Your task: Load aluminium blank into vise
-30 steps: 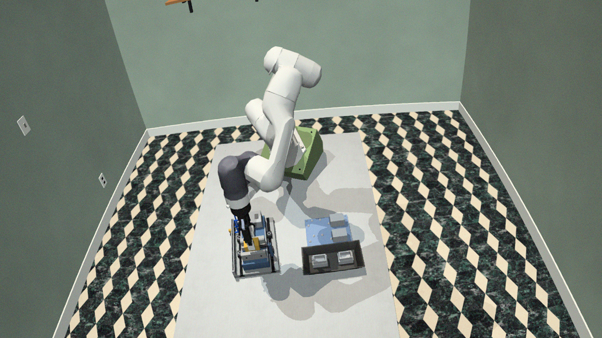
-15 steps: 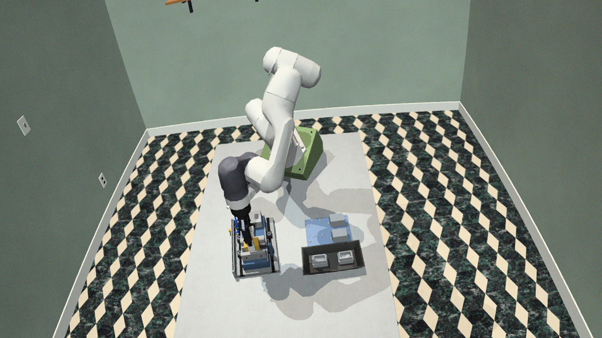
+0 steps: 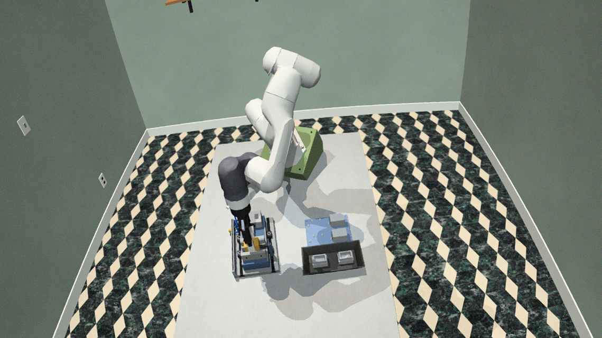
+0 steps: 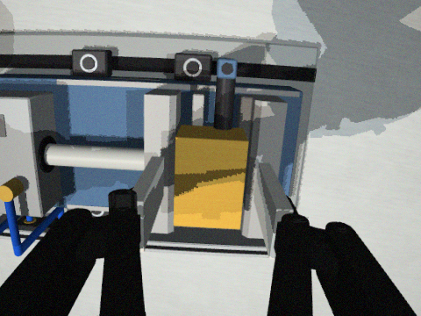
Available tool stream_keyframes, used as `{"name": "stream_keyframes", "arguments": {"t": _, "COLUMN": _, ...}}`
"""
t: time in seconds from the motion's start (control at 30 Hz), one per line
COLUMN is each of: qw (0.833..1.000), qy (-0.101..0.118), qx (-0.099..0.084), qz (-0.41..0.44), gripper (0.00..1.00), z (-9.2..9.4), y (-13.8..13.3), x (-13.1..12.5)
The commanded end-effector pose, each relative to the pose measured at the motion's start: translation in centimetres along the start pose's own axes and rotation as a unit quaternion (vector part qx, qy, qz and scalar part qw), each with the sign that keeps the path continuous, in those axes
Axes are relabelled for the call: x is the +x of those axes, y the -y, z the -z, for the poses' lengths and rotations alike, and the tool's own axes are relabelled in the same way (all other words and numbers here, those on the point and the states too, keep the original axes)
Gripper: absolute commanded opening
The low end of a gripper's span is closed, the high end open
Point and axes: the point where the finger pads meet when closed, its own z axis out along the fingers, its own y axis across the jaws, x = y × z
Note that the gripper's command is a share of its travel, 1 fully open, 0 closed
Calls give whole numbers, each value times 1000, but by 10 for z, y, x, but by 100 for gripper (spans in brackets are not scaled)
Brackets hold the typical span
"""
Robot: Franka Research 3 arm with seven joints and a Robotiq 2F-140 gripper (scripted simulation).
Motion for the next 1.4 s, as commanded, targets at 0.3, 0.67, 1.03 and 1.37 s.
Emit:
{"name": "stream_keyframes", "arguments": {"t": 0.3, "qw": 1000, "qy": 0, "qx": 0, "qz": 2, "gripper": 40, "z": -1, "y": 0, "x": 0}}
{"name": "stream_keyframes", "arguments": {"t": 0.67, "qw": 1000, "qy": 0, "qx": 0, "qz": 2, "gripper": 40, "z": -1, "y": 0, "x": 0}}
{"name": "stream_keyframes", "arguments": {"t": 1.03, "qw": 1000, "qy": 0, "qx": 0, "qz": 2, "gripper": 0, "z": -1, "y": 0, "x": 0}}
{"name": "stream_keyframes", "arguments": {"t": 1.37, "qw": 1000, "qy": 0, "qx": 0, "qz": 2, "gripper": 0, "z": -1, "y": 0, "x": 0}}
